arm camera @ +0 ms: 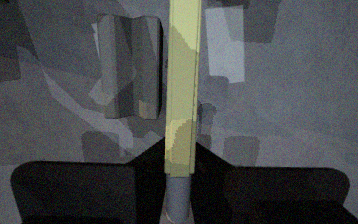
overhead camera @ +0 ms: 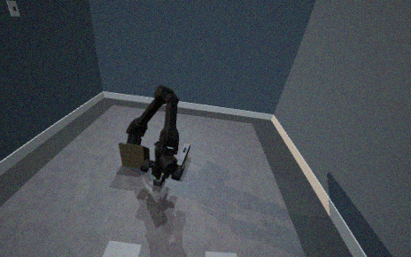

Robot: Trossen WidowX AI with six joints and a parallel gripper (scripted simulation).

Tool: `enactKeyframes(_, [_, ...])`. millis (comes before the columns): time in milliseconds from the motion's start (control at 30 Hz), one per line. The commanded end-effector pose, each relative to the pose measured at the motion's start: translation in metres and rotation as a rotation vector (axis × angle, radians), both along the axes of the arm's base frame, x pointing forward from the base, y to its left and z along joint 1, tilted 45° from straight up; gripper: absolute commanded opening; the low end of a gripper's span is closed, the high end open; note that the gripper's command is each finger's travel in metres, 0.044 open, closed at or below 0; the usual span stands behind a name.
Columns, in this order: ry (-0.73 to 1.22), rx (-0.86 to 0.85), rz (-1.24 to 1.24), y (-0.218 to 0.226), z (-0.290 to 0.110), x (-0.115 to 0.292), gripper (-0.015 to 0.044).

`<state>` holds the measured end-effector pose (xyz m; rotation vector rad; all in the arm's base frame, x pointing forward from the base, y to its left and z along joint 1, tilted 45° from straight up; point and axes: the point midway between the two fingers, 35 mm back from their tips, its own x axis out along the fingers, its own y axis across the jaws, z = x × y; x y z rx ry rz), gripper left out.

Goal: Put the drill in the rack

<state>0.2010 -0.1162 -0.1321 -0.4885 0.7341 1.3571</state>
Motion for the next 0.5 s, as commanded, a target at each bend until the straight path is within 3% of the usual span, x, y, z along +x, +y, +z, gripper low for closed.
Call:
enactKeyframes(0, [0.003,0.001,0.004,0.001,0.000,-0.009,0.0000])
enactKeyframes(467, [0.004,0.000,0.004,0.002,-0.001,-0.032,0.0000])
